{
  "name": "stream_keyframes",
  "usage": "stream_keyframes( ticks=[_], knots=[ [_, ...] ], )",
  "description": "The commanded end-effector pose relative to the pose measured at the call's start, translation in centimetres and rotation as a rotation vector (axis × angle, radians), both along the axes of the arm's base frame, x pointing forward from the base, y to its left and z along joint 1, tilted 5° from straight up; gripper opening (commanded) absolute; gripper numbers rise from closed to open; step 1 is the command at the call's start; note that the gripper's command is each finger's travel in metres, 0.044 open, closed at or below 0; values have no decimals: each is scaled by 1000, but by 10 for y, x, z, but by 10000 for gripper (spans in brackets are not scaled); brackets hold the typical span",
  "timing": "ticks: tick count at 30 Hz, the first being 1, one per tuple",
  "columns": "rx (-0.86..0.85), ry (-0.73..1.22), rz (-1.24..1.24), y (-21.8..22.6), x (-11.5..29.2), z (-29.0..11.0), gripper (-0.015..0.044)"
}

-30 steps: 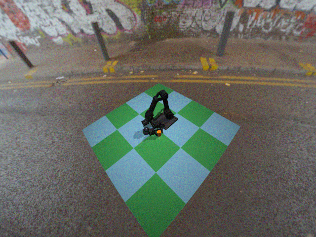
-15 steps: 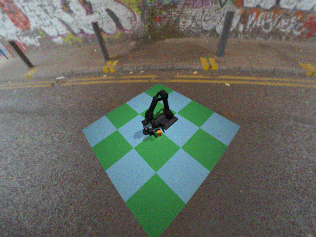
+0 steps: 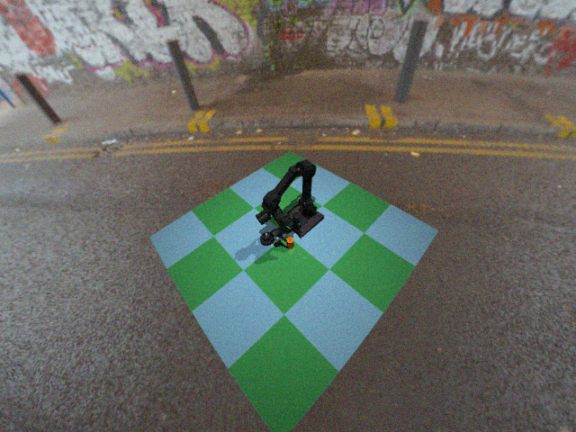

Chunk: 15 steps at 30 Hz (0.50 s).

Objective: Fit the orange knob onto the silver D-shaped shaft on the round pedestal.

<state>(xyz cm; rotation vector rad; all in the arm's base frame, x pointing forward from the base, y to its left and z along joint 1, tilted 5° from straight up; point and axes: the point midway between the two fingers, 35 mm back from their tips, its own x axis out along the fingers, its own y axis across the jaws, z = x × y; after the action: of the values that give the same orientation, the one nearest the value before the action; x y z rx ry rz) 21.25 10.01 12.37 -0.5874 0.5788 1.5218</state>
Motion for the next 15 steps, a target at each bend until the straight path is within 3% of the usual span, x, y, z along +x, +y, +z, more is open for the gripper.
stream_keyframes(
  ticks=[1,8,15],
  knots=[
    [-242,-5,37,4,0,8,440],
    [-769,-79,-91,-2,5,33,440],
    [-809,-100,-114,-3,6,37,440]
  ],
)
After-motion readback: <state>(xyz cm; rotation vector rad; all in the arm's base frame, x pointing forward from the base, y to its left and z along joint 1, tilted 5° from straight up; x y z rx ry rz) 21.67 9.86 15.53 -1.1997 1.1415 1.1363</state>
